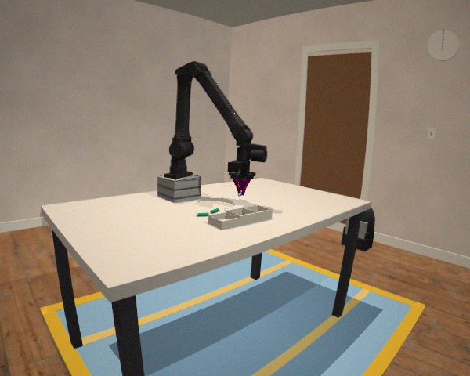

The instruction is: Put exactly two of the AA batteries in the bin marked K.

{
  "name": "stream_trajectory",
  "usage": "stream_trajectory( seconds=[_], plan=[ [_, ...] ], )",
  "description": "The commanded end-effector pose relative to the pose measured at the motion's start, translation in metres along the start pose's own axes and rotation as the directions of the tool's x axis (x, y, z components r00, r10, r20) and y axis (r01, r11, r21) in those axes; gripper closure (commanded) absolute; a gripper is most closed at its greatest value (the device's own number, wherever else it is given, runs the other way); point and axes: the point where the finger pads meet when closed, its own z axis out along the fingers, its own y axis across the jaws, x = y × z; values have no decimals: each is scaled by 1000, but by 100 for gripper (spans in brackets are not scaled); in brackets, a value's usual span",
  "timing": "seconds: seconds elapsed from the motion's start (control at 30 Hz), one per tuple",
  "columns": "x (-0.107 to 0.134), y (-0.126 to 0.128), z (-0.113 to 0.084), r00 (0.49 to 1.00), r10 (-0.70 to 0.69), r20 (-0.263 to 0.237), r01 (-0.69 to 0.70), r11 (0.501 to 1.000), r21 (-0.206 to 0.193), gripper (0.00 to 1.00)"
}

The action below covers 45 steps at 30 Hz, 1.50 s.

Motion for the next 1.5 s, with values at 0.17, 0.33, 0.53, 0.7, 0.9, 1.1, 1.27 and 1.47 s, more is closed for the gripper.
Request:
stream_trajectory(
  seconds=[0.17, 0.33, 0.53, 0.7, 0.9, 1.1, 1.27, 1.47],
  plan=[
    [4, 2, -4, 1000, -1, 4, 1, 1000, 0, 92],
    [4, 2, -4, 1000, -2, 4, 2, 1000, -1, 92],
    [4, 3, -5, 1000, -1, 4, 1, 1000, -3, 92],
    [4, 3, -6, 1000, -1, 4, 1, 1000, -6, 92],
    [-17, 32, -7, 1000, 1, 6, -1, 1000, -21, 92],
    [-42, 59, -8, 1000, 1, 7, -1, 1000, -22, 92],
    [-63, 81, -8, 975, 221, 4, -221, 975, -23, 92],
    [-80, 99, -8, 928, 372, 0, -372, 928, -26, 92]
  ],
)
